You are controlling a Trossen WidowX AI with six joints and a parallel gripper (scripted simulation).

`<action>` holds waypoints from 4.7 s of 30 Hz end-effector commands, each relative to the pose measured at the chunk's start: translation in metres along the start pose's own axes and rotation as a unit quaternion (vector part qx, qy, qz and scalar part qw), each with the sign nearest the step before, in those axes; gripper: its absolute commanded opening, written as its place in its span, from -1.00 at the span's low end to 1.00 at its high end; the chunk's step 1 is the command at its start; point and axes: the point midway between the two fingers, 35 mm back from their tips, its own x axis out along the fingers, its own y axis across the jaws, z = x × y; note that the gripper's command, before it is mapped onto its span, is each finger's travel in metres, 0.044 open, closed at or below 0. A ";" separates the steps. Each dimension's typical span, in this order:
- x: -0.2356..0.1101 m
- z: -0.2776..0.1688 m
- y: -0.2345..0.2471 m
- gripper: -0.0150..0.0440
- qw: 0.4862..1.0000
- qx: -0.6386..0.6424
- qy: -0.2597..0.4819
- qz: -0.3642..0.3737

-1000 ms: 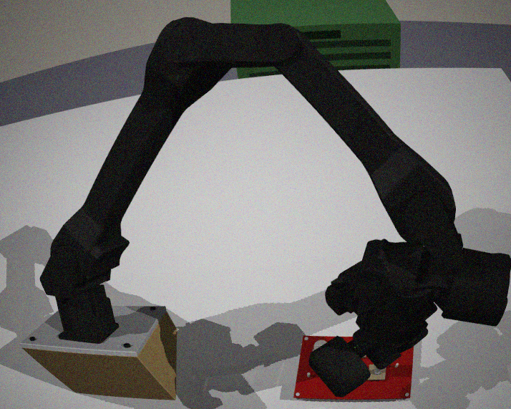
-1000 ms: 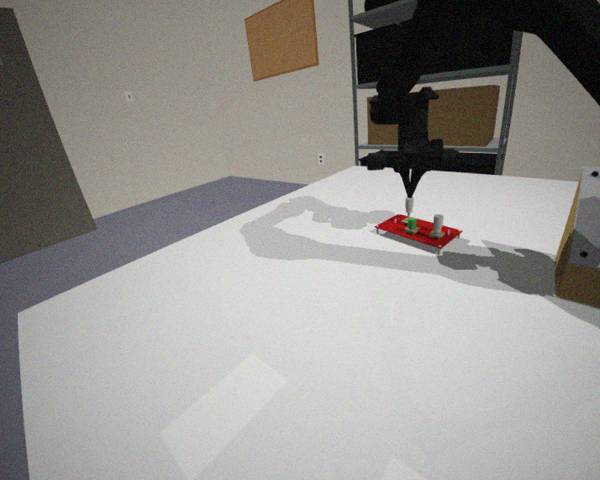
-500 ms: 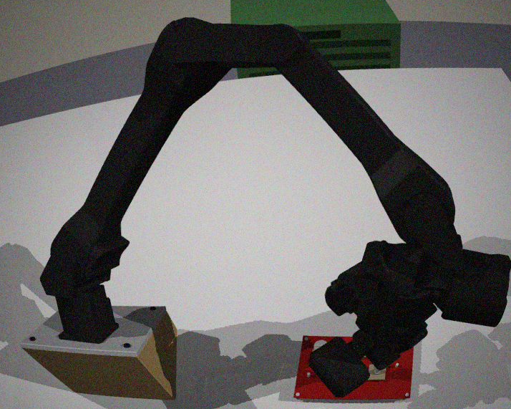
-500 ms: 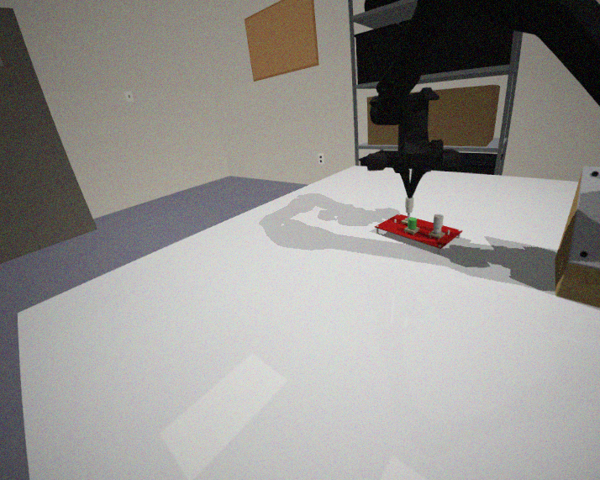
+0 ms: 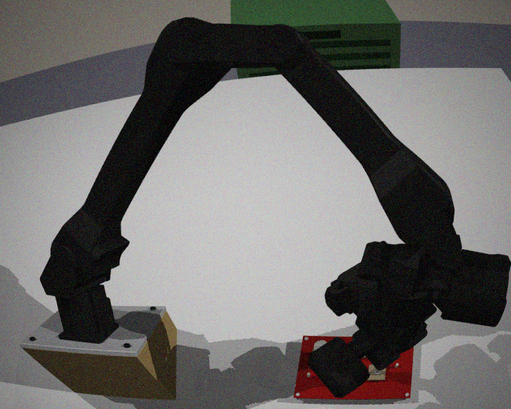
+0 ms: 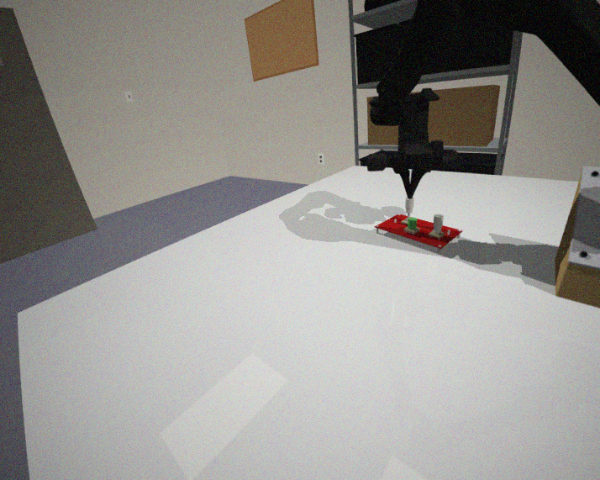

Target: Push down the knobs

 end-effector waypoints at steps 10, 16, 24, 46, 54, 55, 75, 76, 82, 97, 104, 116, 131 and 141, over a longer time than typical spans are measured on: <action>0.008 0.001 0.000 -0.49 1.000 0.001 -0.003 0.000; 0.011 0.001 0.000 -0.49 1.000 0.001 -0.003 0.000; 0.013 0.001 0.000 -0.49 1.000 0.001 -0.003 0.000; 0.023 0.001 0.000 -0.49 1.000 0.001 -0.003 -0.001; 0.025 0.001 0.000 -0.49 1.000 0.001 -0.003 -0.001; 0.026 0.001 0.000 -0.49 1.000 0.001 -0.003 -0.001; 0.033 0.001 0.000 -0.49 1.000 0.001 -0.003 -0.001; 0.033 0.001 0.000 -0.49 1.000 0.001 -0.003 -0.001; 0.033 0.001 0.000 -0.49 1.000 0.001 -0.003 -0.001; 0.036 0.001 0.000 -0.49 1.000 0.001 -0.003 -0.001; 0.036 0.001 0.000 -0.49 1.000 0.001 -0.003 -0.001; 0.037 0.001 0.000 -0.49 1.000 0.001 -0.003 -0.001; 0.038 0.001 0.000 -0.49 1.000 0.001 -0.003 -0.001; 0.038 0.001 0.000 -0.49 1.000 0.001 -0.003 -0.001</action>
